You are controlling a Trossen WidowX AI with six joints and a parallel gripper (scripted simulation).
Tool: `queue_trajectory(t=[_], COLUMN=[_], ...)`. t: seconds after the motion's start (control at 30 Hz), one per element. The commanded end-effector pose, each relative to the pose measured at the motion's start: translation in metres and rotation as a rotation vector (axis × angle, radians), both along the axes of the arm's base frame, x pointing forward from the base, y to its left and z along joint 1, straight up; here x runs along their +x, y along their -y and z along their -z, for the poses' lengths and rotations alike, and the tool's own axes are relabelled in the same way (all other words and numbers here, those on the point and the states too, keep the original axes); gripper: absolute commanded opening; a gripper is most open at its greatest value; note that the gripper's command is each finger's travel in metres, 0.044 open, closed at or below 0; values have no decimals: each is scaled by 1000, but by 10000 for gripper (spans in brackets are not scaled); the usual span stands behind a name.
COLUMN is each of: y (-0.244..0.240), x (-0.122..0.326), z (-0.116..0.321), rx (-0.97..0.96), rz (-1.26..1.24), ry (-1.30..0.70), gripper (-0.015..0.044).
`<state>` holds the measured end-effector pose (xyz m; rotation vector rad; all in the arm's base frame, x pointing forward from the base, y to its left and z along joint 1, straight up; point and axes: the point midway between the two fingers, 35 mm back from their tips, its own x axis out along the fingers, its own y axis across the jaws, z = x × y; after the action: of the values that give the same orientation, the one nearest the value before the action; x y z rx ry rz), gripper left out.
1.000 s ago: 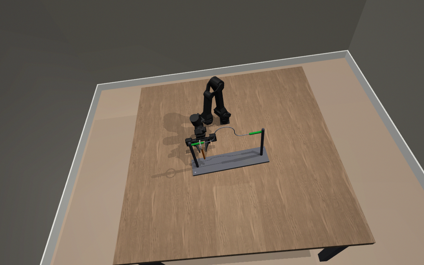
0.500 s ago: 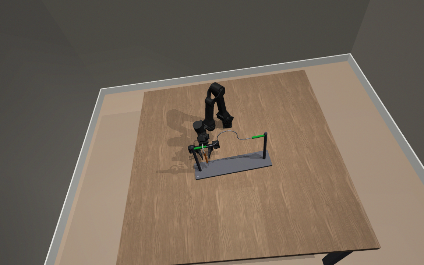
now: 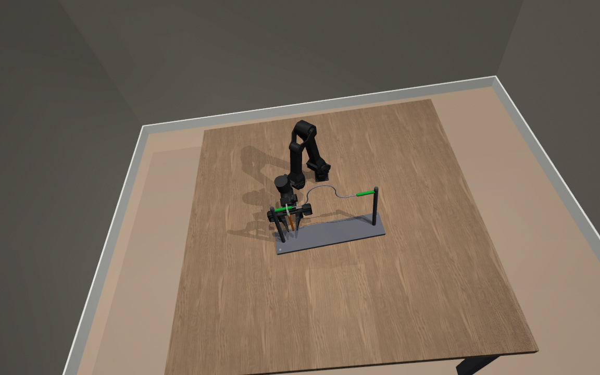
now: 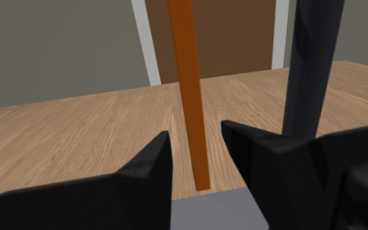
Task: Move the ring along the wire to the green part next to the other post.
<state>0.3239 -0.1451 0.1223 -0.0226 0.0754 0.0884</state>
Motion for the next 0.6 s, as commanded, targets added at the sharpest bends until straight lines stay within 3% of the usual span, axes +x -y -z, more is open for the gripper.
queue_trajectory(t=[0.0,0.57], y=[0,-1], x=[7,11], z=[1,1], rx=[5,5], rz=[4,4], ry=[2,3], gripper=[160,160])
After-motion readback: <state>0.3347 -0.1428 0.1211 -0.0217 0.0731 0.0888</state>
